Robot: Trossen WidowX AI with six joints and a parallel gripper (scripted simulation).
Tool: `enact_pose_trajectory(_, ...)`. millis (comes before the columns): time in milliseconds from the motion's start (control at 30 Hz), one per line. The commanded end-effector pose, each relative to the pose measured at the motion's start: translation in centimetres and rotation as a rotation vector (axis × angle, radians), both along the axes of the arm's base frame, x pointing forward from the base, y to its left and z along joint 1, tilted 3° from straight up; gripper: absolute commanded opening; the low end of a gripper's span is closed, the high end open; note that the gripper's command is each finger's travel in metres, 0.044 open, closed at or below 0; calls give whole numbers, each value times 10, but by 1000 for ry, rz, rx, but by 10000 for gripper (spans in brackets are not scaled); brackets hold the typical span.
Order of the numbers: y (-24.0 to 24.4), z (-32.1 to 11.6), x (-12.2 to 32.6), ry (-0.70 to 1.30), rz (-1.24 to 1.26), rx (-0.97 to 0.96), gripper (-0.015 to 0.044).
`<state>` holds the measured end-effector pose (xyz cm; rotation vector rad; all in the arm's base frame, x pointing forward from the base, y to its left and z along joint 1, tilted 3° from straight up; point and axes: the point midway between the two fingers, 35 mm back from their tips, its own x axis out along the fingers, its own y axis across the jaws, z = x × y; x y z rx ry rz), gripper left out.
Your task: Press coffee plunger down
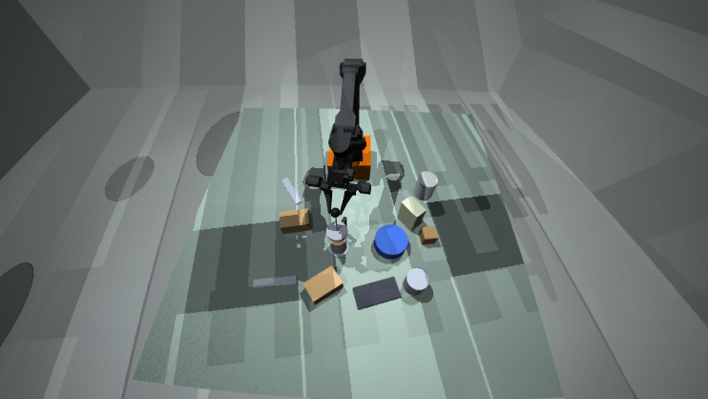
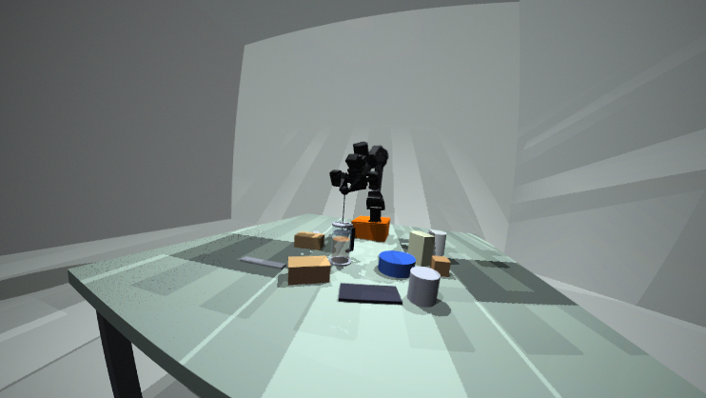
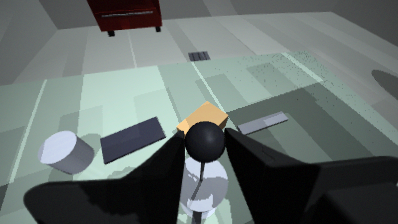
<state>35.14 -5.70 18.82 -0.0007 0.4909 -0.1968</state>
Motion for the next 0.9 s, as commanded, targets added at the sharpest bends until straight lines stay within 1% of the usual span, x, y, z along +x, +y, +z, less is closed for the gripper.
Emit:
enact_pose_trajectory(0,0,-2,2,-4,2,-2,120)
enact_pose_trajectory(867,-4,-45,11,-4,2,-2,120)
